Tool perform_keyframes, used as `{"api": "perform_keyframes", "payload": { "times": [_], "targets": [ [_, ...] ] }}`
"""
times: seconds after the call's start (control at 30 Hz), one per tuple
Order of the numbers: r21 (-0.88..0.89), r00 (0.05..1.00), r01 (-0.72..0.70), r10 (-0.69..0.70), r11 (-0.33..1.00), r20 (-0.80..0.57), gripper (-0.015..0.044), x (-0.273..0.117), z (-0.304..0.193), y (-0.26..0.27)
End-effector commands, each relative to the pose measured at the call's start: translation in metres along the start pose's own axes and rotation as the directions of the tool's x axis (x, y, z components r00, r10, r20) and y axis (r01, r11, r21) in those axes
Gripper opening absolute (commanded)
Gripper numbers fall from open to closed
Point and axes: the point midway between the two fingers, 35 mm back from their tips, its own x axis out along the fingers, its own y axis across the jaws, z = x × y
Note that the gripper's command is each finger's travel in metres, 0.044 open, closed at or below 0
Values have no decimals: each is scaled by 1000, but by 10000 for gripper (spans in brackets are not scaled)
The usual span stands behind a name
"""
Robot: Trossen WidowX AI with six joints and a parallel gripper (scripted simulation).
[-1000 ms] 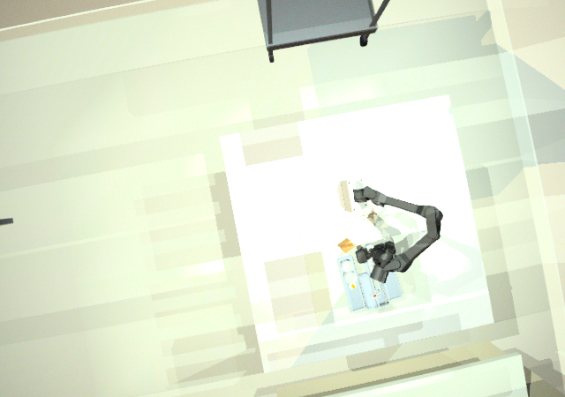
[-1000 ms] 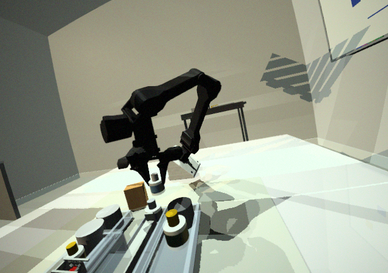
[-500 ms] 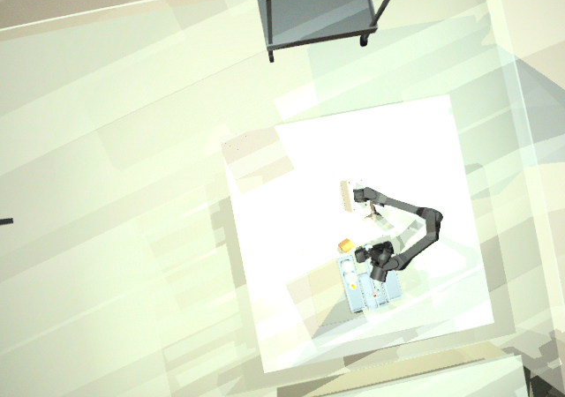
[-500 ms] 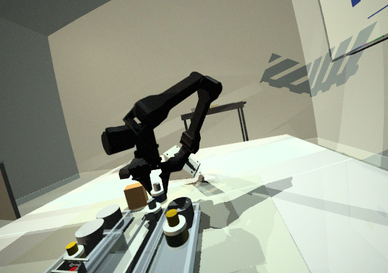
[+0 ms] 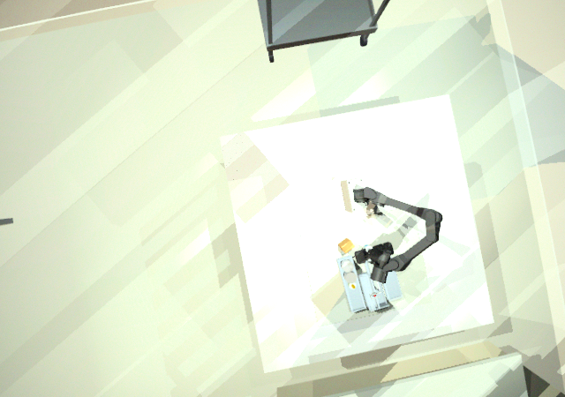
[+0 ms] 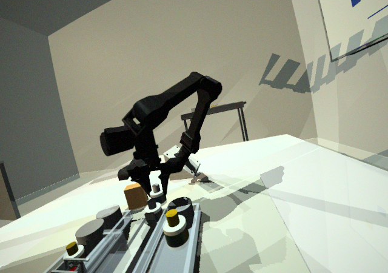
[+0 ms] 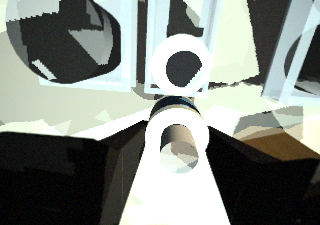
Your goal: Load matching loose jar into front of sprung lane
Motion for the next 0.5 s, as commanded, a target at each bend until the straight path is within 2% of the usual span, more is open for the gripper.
{"api": "perform_keyframes", "payload": {
  "times": [0.0, 0.47],
  "targets": [
    [2, 1000, -2, 2, 1000, 5, 0, 0, 3, 0],
    [1, 1000, -2, 2, 1000, 6, 0, 0, 9, 0]
  ]
}}
